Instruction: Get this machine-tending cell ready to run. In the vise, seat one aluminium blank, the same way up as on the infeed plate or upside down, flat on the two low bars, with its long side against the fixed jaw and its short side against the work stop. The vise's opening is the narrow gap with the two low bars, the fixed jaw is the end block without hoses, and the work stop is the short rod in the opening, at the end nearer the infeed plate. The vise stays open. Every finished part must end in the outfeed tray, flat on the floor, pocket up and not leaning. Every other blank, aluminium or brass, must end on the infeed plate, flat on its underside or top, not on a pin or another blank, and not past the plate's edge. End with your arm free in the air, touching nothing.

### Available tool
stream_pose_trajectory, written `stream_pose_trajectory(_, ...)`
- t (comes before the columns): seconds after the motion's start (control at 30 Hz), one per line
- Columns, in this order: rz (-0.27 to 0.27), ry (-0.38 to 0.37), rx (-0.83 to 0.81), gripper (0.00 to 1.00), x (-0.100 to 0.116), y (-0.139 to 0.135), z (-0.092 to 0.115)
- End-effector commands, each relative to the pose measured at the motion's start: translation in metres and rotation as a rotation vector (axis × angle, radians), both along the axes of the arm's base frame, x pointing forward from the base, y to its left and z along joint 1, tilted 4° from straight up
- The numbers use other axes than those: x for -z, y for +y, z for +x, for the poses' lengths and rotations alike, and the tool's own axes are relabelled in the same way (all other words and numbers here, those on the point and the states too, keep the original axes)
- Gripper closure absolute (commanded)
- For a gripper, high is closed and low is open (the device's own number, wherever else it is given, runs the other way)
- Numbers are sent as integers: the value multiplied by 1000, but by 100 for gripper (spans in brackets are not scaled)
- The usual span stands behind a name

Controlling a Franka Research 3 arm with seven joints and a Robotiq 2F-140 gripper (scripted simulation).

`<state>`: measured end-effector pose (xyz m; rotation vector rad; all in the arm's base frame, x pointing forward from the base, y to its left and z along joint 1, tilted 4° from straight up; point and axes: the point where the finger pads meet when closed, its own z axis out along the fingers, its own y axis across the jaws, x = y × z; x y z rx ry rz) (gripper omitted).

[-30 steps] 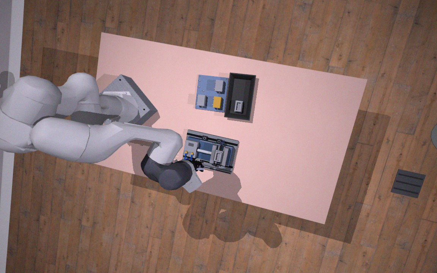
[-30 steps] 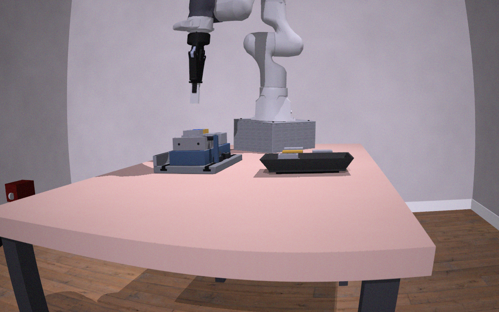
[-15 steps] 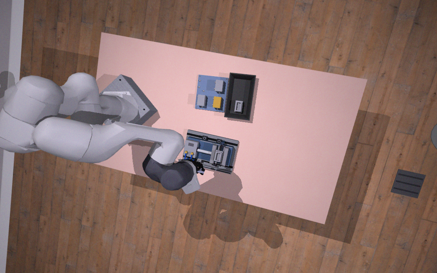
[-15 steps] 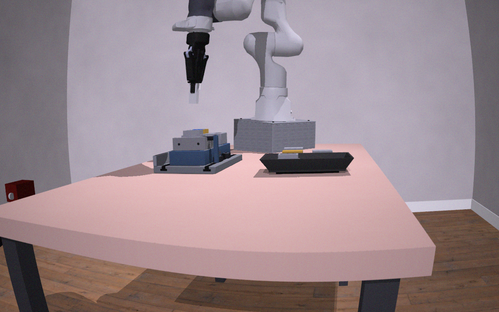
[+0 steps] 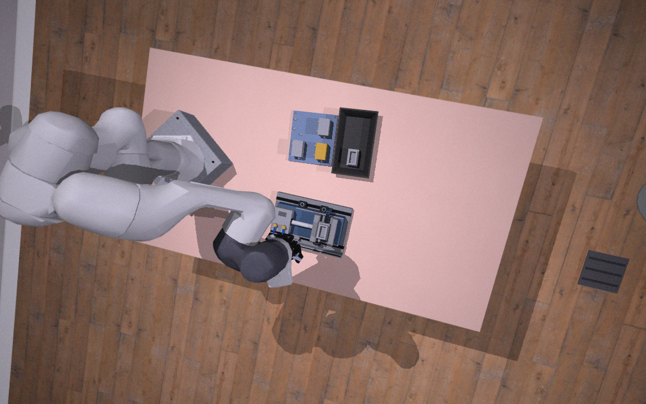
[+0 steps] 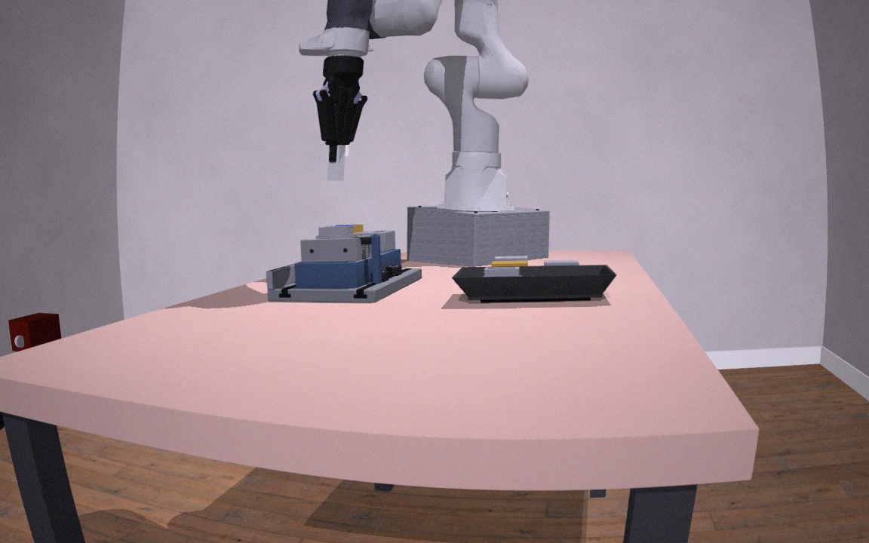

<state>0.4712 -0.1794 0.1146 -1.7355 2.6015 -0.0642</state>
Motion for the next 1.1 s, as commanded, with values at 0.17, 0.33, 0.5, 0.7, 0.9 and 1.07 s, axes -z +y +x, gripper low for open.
stream_pose_trajectory(0.17, -5, -3, 245, 100, 0, 2, 4)
stream_pose_trajectory(0.33, -3, -5, 322, 100, 1, 2, 6)
stream_pose_trajectory(0.5, 0, -7, 395, 100, 1, 2, 8)
stream_pose_trajectory(0.7, 3, -9, 487, 100, 1, 2, 10)
stream_pose_trajectory(0.9, 6, -11, 581, 100, 2, 3, 12)
stream_pose_trajectory(1.07, 9, -13, 655, 100, 2, 3, 14)
